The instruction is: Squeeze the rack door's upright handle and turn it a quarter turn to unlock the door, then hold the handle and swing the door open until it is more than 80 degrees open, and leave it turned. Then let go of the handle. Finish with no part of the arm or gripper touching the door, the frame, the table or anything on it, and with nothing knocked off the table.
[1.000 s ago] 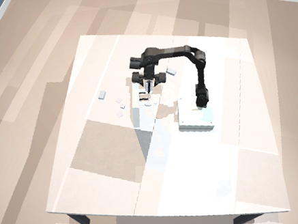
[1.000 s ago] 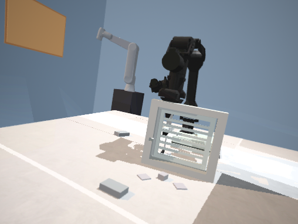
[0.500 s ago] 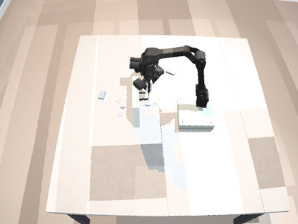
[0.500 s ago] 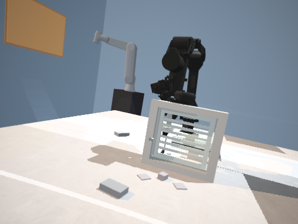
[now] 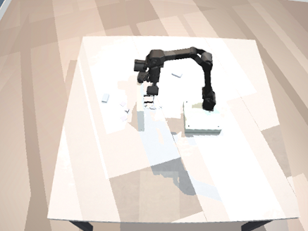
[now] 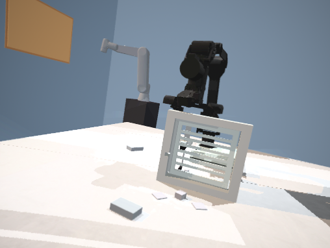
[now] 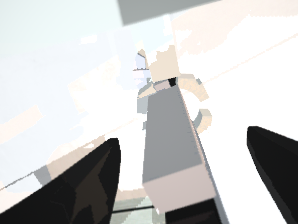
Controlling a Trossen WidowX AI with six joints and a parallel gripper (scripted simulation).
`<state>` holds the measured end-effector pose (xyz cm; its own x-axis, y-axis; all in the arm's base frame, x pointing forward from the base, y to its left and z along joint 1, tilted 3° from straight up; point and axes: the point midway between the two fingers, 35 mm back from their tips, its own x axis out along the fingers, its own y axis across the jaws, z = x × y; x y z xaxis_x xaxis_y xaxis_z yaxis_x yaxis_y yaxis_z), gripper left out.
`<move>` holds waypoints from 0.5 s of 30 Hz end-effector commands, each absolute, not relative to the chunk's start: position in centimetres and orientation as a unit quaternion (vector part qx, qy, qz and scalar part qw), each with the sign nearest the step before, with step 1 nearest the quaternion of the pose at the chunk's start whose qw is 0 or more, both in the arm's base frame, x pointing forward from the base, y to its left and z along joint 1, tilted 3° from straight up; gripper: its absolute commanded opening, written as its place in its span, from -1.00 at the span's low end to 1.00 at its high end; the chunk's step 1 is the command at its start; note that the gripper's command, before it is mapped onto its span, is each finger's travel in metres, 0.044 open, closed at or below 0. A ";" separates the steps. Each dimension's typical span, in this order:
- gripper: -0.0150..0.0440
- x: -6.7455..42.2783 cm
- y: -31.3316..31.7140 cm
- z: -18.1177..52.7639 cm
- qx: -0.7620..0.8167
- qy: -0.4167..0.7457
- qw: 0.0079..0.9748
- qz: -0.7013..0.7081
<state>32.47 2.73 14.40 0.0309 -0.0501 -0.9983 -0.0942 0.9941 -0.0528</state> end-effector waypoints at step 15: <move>0.52 32.4 2.8 14.4 -0.344 0.626 0.629 0.306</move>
